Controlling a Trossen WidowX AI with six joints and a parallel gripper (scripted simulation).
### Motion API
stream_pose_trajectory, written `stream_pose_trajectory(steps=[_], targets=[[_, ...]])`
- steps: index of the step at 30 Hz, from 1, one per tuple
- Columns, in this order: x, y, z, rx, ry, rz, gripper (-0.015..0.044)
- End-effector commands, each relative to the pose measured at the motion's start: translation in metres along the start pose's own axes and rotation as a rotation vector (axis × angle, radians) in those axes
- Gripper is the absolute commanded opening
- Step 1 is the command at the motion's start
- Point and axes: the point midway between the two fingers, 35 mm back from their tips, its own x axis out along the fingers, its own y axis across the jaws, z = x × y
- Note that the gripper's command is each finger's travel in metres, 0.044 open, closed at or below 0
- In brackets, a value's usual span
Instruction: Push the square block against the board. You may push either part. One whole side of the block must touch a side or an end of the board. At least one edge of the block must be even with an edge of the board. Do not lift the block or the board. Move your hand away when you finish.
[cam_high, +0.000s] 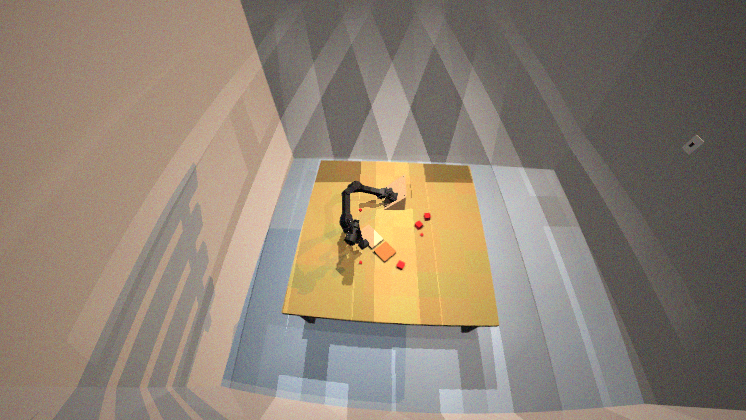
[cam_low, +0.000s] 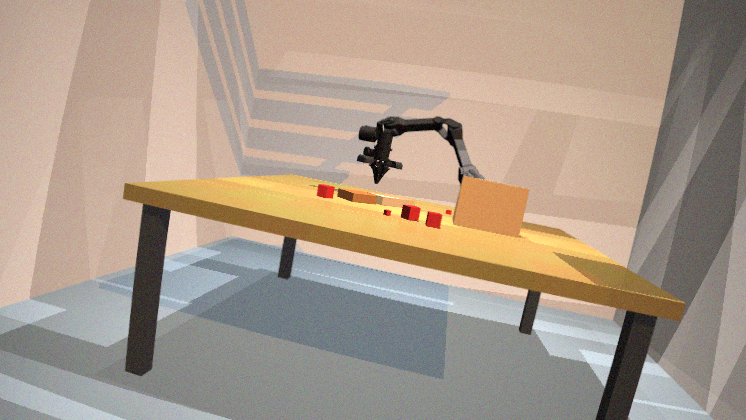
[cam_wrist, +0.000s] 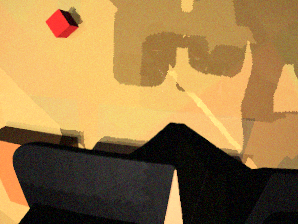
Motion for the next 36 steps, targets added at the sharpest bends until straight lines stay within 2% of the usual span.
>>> stream_pose_trajectory(steps=[1,36], targets=[[-0.001,-0.009,-0.003,0.077,0.002,-0.01,0.0],[-0.004,-0.092,-0.084,1.292,-0.003,-0.015,0.0]])
